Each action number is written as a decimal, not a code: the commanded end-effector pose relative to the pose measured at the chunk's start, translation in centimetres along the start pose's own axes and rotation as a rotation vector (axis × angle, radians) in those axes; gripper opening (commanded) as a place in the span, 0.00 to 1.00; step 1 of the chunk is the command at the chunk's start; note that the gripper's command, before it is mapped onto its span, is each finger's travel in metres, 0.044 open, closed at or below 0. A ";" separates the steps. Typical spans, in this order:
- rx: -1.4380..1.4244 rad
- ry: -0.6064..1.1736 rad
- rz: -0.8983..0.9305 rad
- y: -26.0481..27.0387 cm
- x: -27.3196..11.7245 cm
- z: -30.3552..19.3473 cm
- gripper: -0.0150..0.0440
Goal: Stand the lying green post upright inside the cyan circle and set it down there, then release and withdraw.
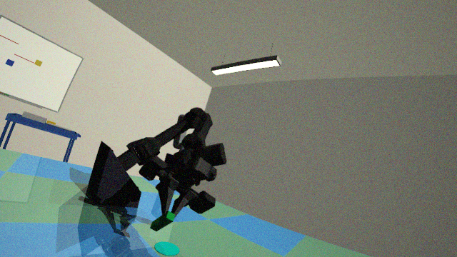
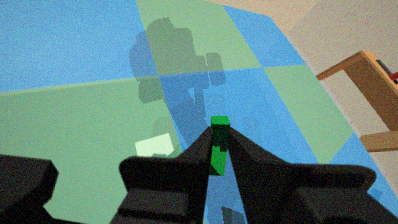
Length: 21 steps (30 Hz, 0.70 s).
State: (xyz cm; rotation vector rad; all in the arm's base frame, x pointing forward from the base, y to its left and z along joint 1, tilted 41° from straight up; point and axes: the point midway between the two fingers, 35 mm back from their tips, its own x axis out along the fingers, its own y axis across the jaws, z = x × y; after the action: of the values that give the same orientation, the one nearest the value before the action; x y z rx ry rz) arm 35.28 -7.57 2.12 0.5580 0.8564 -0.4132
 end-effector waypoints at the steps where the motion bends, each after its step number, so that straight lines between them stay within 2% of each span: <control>1: 0.010 -0.029 0.000 0.1 -0.2 0.0 0.29; 21: 0.048 -0.166 0.010 0.4 -1.0 -0.1 0.29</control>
State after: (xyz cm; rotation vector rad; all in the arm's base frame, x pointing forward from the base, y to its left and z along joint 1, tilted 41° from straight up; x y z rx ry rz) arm 35.01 -7.10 2.75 0.5587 0.7104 -0.4572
